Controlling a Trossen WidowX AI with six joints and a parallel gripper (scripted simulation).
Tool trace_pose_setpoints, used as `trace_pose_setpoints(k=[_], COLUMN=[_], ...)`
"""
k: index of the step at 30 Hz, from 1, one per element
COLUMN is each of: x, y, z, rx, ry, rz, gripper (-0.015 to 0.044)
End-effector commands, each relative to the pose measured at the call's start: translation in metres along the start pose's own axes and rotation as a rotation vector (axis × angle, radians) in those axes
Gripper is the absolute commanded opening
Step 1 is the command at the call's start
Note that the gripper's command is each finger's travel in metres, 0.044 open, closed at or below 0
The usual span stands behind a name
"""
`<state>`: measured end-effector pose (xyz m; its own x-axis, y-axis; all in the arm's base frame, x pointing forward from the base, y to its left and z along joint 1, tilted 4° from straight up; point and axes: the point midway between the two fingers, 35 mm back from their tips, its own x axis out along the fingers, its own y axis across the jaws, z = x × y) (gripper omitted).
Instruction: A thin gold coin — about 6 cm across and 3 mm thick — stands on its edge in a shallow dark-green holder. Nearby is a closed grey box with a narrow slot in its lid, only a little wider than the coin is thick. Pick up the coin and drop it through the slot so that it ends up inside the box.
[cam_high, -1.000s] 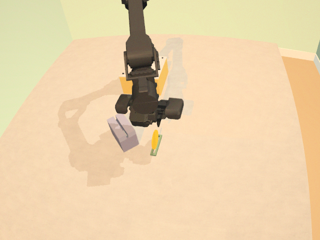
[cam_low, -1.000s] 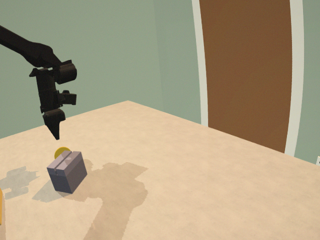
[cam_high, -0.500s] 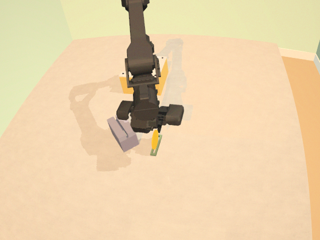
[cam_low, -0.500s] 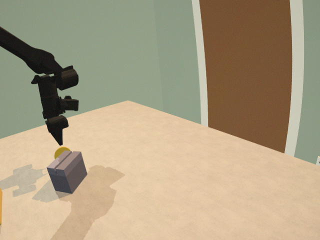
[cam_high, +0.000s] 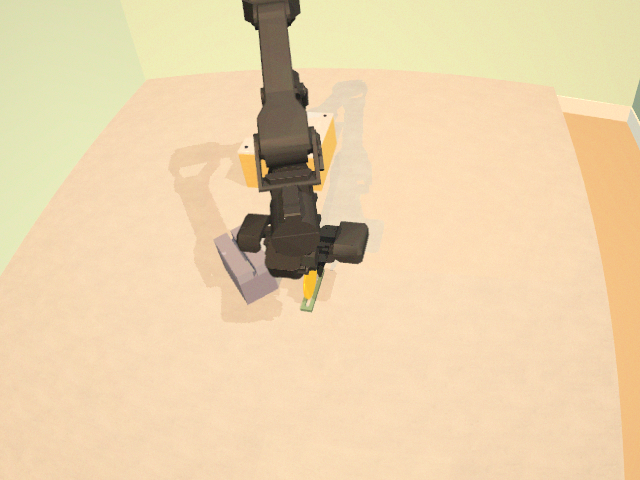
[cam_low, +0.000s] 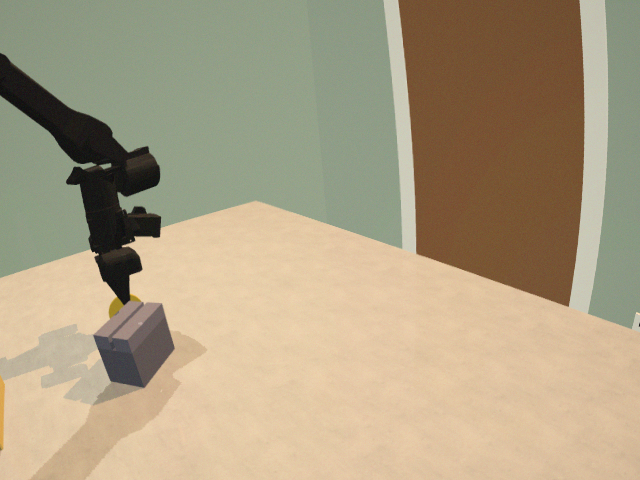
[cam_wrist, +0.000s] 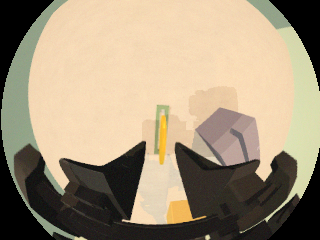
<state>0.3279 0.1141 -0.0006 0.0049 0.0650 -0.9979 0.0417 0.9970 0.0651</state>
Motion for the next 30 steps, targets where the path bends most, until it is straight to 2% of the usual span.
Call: trace_pose_setpoints(k=[1, 23, 29, 30], x=[0.011, 0.042, 0.042, 0.042], y=[-0.001, -0.003, -0.003, -0.003], z=[-0.002, -0.004, -0.004, -0.004], rx=[0.001, 0.003, 0.003, 0.003], ry=[0.011, 0.010, 0.010, 0.010], rz=[-0.006, -0.006, -0.006, -0.006], gripper=[0.0161, 0.0161, 0.0003, 0.0000])
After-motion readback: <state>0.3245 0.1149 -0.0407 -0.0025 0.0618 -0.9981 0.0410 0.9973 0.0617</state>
